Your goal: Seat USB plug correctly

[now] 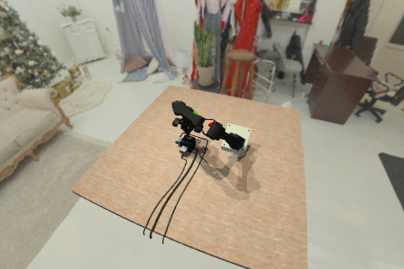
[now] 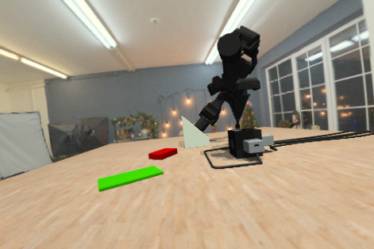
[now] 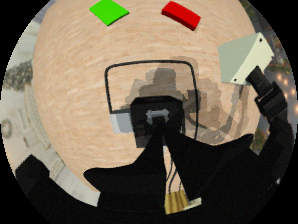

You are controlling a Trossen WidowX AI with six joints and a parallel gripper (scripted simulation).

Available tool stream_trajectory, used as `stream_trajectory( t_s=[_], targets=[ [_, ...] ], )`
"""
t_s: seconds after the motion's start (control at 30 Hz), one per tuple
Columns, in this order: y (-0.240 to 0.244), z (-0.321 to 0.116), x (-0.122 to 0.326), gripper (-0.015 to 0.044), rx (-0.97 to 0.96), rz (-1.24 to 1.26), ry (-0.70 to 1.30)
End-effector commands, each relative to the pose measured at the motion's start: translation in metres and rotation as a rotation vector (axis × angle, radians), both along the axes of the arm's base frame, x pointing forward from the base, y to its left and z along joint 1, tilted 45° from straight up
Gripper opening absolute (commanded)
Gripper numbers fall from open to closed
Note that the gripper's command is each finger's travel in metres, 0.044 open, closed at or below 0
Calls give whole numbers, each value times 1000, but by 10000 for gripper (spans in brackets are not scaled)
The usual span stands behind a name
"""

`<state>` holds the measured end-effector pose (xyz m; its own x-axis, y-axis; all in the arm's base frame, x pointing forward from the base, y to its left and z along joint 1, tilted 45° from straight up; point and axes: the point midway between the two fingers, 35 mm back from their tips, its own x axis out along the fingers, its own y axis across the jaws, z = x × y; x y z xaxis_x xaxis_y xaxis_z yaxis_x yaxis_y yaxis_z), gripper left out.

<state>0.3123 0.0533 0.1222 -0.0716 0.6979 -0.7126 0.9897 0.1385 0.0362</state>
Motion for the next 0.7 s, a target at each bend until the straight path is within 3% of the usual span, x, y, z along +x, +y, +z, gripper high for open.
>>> stream_trajectory(
  t_s=[0.0, 0.67],
  targets=[
    [-2, 2, 0, 0, 0, 1, -2],
    [-11, 11, 1, 0, -1, 1, -2]
  ],
)
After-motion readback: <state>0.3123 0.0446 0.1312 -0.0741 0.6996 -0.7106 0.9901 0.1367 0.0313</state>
